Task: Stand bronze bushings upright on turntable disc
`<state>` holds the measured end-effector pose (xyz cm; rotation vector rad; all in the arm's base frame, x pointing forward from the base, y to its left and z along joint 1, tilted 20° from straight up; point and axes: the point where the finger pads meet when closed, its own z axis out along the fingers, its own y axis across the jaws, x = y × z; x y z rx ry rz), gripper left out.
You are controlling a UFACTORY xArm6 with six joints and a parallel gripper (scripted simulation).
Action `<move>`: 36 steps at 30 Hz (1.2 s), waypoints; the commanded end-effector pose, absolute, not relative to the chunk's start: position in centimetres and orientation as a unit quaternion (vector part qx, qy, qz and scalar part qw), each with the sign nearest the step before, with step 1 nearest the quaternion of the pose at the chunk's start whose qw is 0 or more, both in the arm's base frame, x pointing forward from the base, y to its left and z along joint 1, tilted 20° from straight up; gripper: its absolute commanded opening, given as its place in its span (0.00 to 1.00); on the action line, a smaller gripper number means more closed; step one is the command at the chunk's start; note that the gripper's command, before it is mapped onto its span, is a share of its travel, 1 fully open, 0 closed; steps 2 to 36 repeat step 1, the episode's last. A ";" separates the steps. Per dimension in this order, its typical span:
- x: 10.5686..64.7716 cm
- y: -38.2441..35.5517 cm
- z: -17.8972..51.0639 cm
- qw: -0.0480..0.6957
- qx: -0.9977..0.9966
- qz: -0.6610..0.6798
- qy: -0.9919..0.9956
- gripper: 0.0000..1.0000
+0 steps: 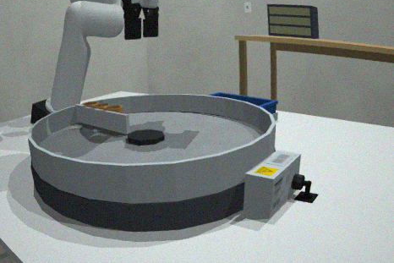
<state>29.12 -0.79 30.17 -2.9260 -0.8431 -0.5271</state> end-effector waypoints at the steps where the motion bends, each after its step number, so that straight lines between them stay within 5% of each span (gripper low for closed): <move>1: 29.2 -0.8 30.3 0.025 -0.946 -0.172 -0.273 1.00; 36: 29.2 -0.8 30.3 0.025 -0.946 -0.172 -0.273 1.00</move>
